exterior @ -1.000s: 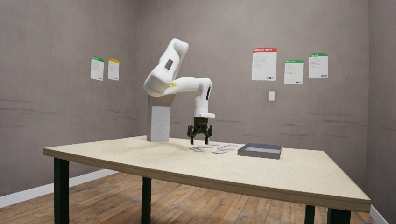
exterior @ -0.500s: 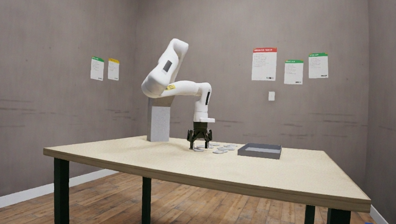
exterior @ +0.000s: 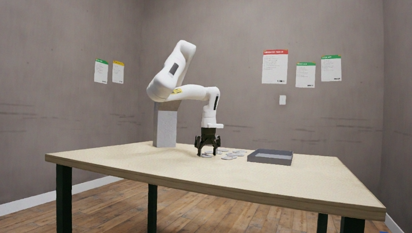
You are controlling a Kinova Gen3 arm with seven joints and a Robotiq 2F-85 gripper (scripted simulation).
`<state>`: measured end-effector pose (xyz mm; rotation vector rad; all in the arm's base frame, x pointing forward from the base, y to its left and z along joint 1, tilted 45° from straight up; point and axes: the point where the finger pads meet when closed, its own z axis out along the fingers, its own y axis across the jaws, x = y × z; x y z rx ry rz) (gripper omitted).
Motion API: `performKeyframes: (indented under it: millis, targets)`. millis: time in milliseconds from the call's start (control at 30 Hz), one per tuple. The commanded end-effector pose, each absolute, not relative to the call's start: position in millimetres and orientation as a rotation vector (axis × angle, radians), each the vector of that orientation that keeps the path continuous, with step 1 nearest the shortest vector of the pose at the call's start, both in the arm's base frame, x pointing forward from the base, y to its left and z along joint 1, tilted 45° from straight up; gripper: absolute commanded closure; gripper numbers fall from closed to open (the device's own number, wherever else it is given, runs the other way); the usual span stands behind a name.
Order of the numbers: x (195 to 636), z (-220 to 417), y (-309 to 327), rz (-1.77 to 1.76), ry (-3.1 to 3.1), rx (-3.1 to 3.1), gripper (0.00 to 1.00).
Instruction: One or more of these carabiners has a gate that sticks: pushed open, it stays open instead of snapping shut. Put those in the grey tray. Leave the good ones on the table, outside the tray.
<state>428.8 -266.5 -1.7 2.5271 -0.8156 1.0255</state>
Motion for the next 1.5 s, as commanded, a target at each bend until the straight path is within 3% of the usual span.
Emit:
performKeyframes:
  millis: [0, 133, 167, 1467]
  targets:
    - [428.8, -1.4, -266.5, 1.026, -0.815, 2.527, 0.00]
    - [428.8, -1.4, -266.5, 1.026, -0.815, 2.527, 0.00]
    - [428.9, -1.4, -266.5, 1.026, -0.815, 2.527, 1.00]
    - [425.9, 1.8, -266.2, 1.027, -0.807, 2.525, 1.00]
